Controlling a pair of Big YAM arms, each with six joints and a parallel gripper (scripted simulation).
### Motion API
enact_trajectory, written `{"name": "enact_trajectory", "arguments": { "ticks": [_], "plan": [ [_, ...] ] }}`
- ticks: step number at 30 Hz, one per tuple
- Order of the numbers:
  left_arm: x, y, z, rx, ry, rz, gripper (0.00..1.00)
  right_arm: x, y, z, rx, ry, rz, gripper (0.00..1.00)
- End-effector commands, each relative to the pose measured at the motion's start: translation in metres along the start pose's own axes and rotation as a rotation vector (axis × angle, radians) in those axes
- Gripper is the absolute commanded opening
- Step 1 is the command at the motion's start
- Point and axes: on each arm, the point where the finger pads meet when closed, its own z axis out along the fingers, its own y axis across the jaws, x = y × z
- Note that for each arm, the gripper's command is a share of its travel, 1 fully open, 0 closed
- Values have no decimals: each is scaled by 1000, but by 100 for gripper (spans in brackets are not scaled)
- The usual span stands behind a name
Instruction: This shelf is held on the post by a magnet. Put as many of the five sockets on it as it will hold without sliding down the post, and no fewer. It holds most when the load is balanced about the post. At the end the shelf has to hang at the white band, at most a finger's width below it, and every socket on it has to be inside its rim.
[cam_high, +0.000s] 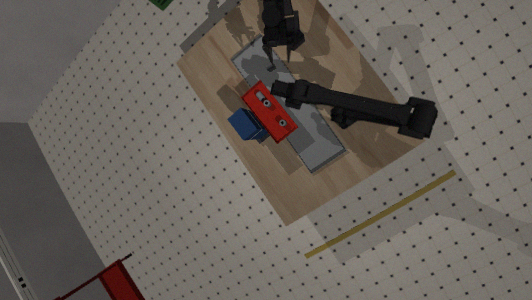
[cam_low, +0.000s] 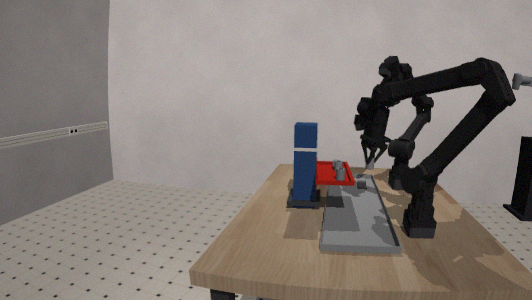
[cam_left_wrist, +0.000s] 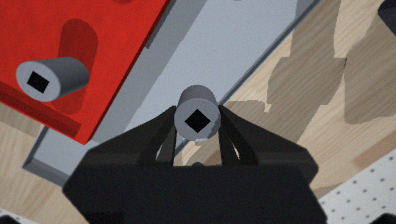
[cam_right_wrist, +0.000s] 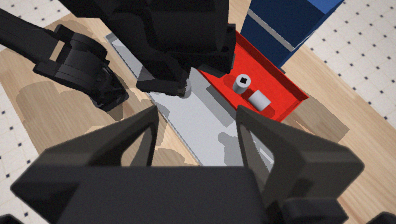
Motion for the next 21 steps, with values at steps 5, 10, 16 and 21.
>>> {"name": "enact_trajectory", "arguments": {
  "ticks": [5, 10, 16, 21],
  "plan": [
    [9, -7, 68, -8, -22, -9, 27, 60, 17, 47, -73, -30, -74, 65],
    [15, -5, 89, -9, -20, -17, 27, 73, 19, 56, -84, -24, -79, 65],
    [23, -4, 115, -8, -19, -18, 27, 84, 20, 64, -91, -13, -75, 65],
    [22, -4, 125, -8, -24, -18, 27, 71, 20, 56, -90, -38, -68, 65]
  ]
}}
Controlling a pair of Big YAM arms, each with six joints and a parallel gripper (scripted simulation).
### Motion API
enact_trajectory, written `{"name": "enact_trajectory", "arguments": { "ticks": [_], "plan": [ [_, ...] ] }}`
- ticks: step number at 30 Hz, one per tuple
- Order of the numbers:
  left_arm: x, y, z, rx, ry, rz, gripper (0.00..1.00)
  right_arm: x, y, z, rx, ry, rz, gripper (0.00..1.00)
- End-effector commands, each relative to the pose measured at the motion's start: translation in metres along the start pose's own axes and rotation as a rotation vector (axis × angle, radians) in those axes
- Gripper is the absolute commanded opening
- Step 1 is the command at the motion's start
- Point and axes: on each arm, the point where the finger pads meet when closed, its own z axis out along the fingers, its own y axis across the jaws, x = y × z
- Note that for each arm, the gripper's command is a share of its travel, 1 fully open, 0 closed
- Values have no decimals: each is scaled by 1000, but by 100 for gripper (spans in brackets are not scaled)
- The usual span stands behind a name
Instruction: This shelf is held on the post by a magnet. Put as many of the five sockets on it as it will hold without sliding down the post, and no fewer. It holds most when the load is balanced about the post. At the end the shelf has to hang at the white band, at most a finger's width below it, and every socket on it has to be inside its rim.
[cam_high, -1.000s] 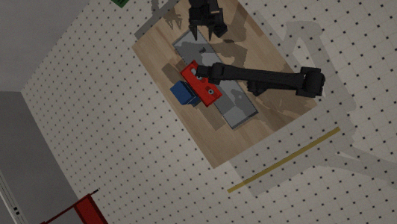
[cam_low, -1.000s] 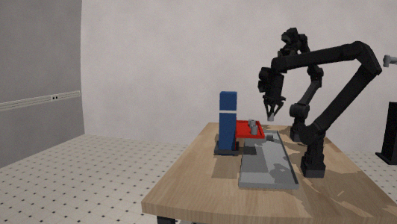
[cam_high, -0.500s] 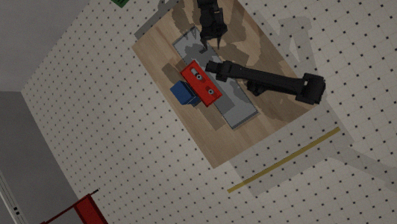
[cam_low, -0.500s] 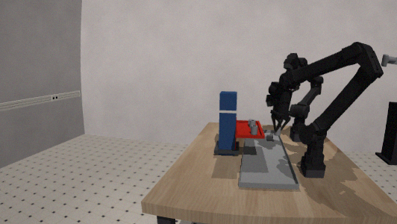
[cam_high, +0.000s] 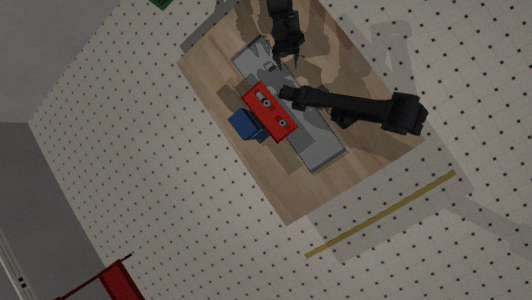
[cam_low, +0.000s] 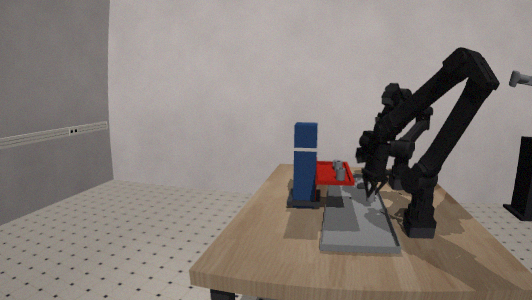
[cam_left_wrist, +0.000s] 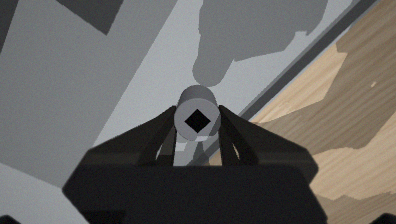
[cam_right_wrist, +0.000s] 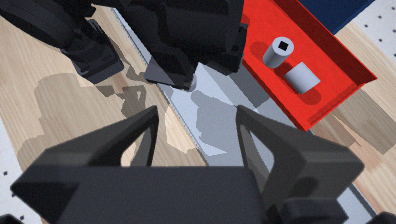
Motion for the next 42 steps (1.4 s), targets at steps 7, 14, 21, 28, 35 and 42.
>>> {"name": "enact_trajectory", "arguments": {
  "ticks": [7, 14, 21, 28, 35, 42],
  "plan": [
    [-22, -1, 10, 1, -54, -20, 27, -23, 5, -12, -16, -64, -16, 65],
    [-16, 1, 20, -1, -51, -21, 27, -23, 5, -12, -16, -64, -16, 65],
    [-44, 2, 21, 0, -85, -26, 27, -23, 5, -12, -16, -64, -16, 65],
    [-26, -4, 26, 4, -61, -16, 38, -23, 5, -12, -16, -64, -16, 65],
    [-23, 3, 19, 0, -76, -27, 48, -23, 5, -12, -16, -64, -16, 65],
    [-43, 1, 6, 4, -112, -14, 48, -23, 5, -12, -16, -64, -16, 65]
  ]
}}
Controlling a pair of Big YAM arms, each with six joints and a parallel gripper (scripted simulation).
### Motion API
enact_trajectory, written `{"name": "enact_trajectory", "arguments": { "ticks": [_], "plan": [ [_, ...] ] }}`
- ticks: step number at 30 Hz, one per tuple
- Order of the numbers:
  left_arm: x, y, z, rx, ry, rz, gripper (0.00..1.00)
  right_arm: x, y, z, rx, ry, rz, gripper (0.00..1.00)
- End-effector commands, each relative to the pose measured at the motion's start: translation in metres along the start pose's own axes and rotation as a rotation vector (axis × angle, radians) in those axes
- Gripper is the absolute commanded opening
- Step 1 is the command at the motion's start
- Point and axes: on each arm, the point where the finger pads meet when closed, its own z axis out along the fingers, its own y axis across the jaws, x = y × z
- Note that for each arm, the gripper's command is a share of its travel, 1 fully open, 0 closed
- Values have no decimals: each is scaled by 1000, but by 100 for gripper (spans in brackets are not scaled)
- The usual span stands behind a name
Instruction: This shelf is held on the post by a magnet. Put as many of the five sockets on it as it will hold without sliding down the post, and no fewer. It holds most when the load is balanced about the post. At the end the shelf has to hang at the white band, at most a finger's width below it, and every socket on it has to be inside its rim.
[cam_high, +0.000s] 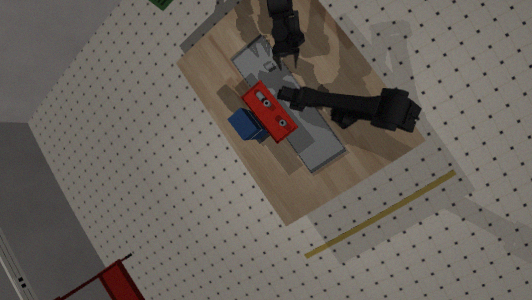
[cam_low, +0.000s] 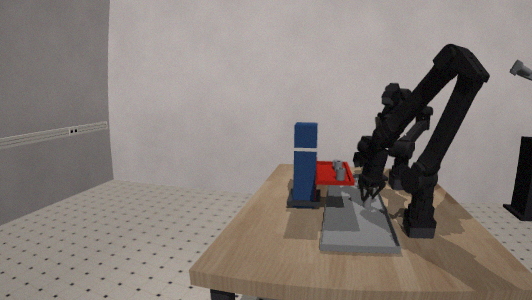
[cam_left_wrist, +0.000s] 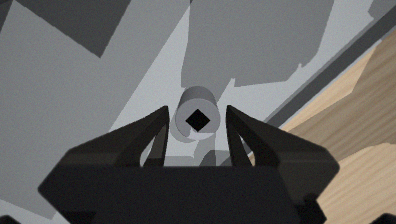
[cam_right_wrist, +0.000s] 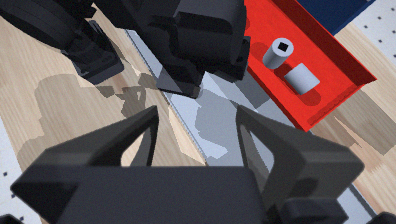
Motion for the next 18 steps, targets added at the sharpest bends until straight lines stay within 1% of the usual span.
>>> {"name": "enact_trajectory", "arguments": {
  "ticks": [1, 6, 16, 17, 18],
  "plan": [
    [-33, 0, -19, 3, -70, 2, 48, -22, 5, -12, -16, -60, -16, 65],
    [-42, 1, -26, 3, -91, 0, 48, -22, 5, -12, -16, -60, -16, 65],
    [-42, -2, -43, 8, -92, -1, 48, -22, 5, -12, -16, -60, -16, 65],
    [-43, -6, -45, 9, -94, -2, 59, -22, 5, -12, -16, -60, -16, 65],
    [-42, -8, -48, 9, -95, -3, 65, -22, 5, -12, -16, -60, -16, 65]
  ]
}}
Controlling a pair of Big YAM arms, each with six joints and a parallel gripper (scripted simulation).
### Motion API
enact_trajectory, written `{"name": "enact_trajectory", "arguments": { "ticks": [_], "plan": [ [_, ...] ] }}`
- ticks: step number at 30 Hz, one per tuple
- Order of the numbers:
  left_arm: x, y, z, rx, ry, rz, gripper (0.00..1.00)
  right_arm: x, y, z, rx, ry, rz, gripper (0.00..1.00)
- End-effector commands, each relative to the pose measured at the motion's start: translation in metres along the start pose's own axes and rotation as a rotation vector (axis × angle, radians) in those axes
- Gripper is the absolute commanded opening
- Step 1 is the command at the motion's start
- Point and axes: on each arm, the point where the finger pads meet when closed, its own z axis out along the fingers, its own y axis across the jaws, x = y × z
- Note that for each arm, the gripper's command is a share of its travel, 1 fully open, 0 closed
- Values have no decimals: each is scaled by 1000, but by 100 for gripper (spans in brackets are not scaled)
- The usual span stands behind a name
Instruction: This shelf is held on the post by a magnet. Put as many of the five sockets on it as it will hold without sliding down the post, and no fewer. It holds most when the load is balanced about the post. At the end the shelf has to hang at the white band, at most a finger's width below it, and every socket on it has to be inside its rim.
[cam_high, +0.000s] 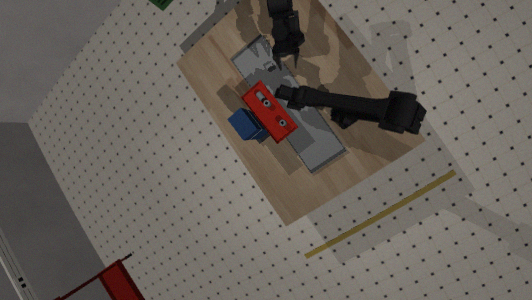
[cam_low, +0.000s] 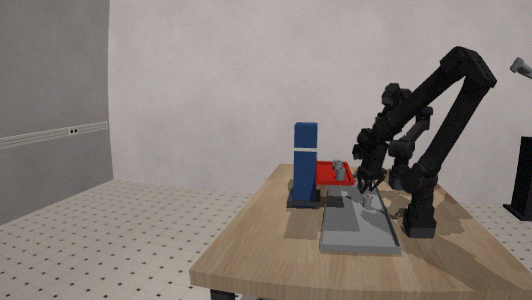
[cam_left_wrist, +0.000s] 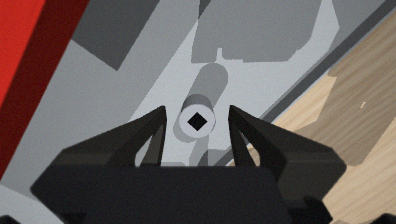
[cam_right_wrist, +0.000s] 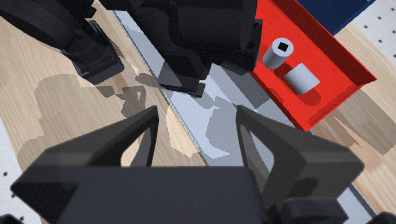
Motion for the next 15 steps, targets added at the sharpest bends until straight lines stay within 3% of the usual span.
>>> {"name": "enact_trajectory", "arguments": {
  "ticks": [1, 7, 10, 15],
  "plan": [
    [-26, -8, -30, 6, -49, 0, 65, -22, 5, -12, -16, -60, -16, 65],
    [-25, -9, -74, 8, -50, -1, 65, -22, 5, -12, -16, -60, -16, 65],
    [-27, -6, -87, 9, -49, 50, 35, -22, 5, -12, -16, -60, -16, 65],
    [-34, -1, -89, 17, -33, 155, 35, -22, 5, -12, -16, -60, -16, 65]
  ]
}}
